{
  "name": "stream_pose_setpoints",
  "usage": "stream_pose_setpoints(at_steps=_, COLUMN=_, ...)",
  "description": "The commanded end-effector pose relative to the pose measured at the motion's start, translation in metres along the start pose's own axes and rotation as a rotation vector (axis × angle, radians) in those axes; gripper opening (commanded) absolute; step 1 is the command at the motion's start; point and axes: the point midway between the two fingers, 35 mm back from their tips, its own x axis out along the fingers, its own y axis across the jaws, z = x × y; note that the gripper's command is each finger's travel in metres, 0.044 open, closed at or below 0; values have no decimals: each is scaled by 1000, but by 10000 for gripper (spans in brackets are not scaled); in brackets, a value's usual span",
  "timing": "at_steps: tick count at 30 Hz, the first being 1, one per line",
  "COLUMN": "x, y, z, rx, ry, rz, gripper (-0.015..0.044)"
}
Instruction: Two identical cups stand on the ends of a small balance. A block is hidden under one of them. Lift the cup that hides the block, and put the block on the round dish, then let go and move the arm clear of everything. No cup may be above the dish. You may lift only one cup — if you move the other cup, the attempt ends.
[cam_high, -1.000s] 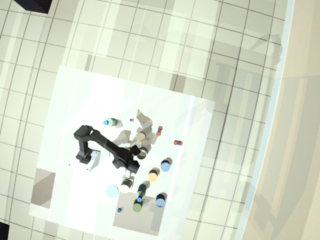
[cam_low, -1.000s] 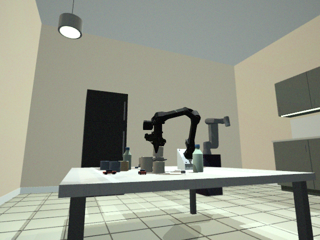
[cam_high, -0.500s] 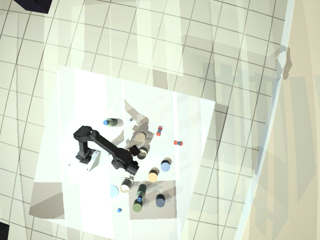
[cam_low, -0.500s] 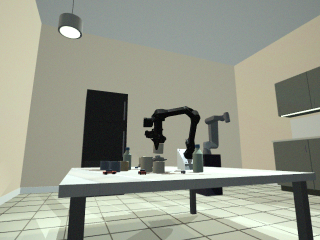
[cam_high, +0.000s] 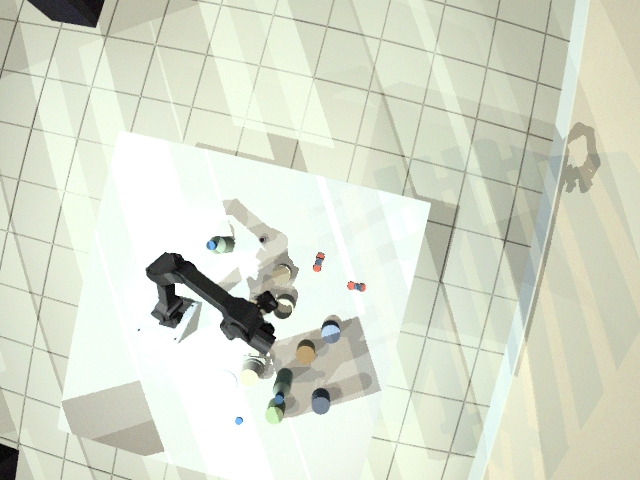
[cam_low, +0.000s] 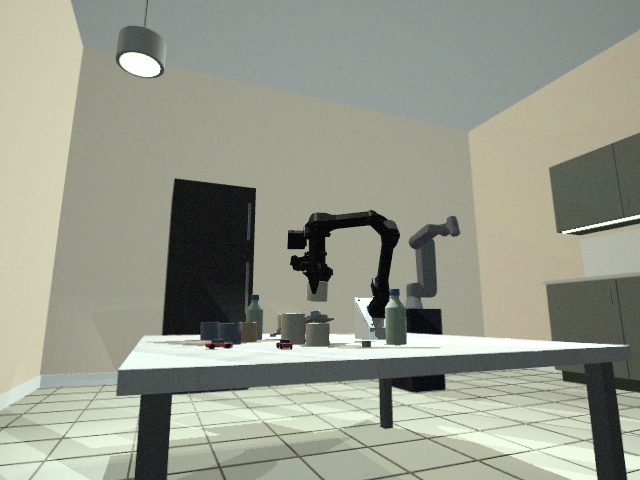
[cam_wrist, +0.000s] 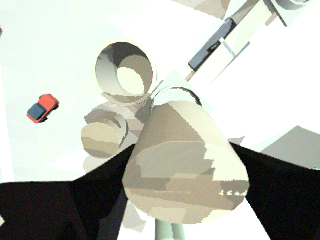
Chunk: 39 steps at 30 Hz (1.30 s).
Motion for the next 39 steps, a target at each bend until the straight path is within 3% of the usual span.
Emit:
stream_pose_setpoints(at_steps=1, x=-9, y=-1, z=1, rx=-2, ry=-10, rz=2, gripper=0)
stream_pose_setpoints(at_steps=39, x=-13, y=-1, z=-3, rx=0, ry=2, rz=3, gripper=0)
